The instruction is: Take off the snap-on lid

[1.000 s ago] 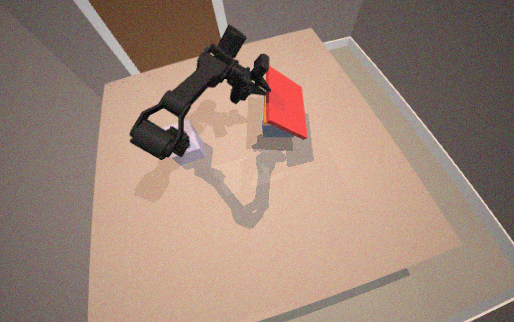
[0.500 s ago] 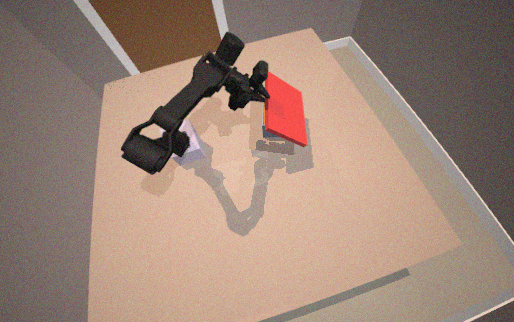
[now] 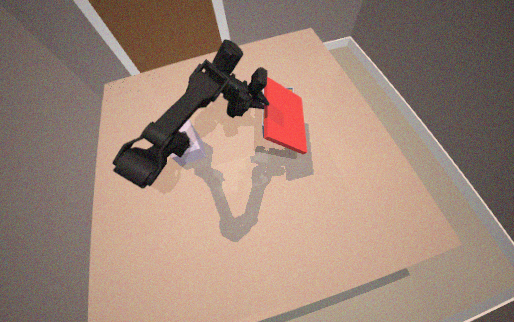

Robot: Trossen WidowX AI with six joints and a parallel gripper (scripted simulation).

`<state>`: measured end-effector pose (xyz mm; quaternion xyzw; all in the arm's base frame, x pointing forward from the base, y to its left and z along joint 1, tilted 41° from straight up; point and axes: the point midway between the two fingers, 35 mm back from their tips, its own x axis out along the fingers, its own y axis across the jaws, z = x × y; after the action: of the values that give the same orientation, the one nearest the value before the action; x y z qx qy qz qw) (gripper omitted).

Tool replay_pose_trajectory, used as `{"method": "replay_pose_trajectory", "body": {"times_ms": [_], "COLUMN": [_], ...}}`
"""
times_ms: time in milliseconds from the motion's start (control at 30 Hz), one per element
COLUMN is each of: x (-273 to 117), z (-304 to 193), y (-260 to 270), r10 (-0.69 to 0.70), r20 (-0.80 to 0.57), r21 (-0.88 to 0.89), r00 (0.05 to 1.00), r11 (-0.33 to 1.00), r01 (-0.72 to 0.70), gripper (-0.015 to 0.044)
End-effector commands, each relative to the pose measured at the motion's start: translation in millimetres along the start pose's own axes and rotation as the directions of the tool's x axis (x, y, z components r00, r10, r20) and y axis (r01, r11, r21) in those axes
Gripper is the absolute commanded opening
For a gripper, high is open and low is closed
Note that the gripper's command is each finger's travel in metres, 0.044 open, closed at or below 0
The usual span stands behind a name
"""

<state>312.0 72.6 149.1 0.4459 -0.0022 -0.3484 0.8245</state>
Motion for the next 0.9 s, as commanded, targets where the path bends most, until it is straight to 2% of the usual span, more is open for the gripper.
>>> {"method": "replay_pose_trajectory", "body": {"times_ms": [0,867], "x": [-1,-5], "z": [8,60], "y": [0,-3], "r10": [0.002,0.002], "r20": [-0.005,-0.004], "r21": [0.003,-0.001], "r00": [1.000,1.000], "r11": [1.000,1.000], "r01": [-0.002,-0.002], "gripper": [0.0000,0.0000]}}
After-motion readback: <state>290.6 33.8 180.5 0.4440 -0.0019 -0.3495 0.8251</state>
